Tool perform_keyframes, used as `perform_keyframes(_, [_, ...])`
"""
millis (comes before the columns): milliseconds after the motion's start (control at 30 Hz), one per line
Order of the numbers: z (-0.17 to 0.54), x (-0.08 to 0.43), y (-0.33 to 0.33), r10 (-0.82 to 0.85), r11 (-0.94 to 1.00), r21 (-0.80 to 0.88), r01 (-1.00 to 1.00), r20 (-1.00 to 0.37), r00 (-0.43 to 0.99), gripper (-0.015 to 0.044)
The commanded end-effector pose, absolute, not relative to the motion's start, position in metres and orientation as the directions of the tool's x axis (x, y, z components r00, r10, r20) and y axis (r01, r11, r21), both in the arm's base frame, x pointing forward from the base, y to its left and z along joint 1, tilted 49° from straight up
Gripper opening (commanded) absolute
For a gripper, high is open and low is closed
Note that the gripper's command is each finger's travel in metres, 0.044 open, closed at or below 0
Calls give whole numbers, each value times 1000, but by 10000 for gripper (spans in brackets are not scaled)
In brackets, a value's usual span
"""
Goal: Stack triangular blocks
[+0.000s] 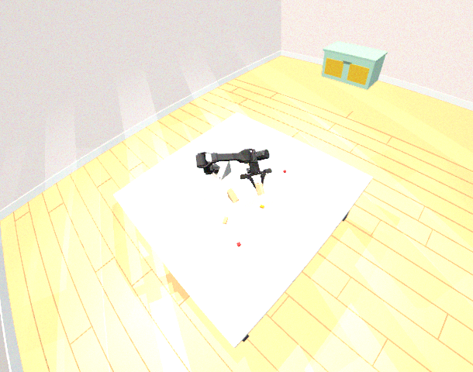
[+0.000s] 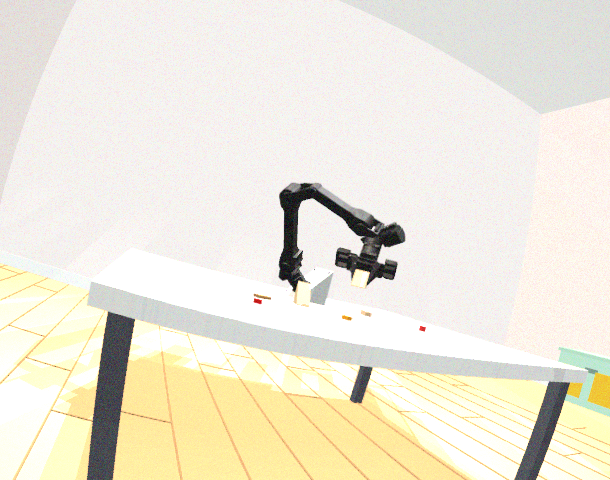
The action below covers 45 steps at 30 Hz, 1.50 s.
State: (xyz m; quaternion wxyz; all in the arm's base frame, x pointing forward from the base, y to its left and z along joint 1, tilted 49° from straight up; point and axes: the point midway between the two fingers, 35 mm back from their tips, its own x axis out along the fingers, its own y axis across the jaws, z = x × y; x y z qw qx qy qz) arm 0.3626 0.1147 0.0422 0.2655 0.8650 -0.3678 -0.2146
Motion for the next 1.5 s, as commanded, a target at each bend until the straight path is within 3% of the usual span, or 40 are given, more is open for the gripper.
perform_keyframes(0, [46,363,118,-747,-591,610,-528,-168,643,0])
perform_keyframes(267, [43,364,116,-751,-590,619,-518,-184,634,0])
perform_keyframes(633, [38,379,120,-768,-594,682,-427,-323,552,0])
perform_keyframes(1467, [47,384,118,-792,-610,756,-238,-567,228,0])
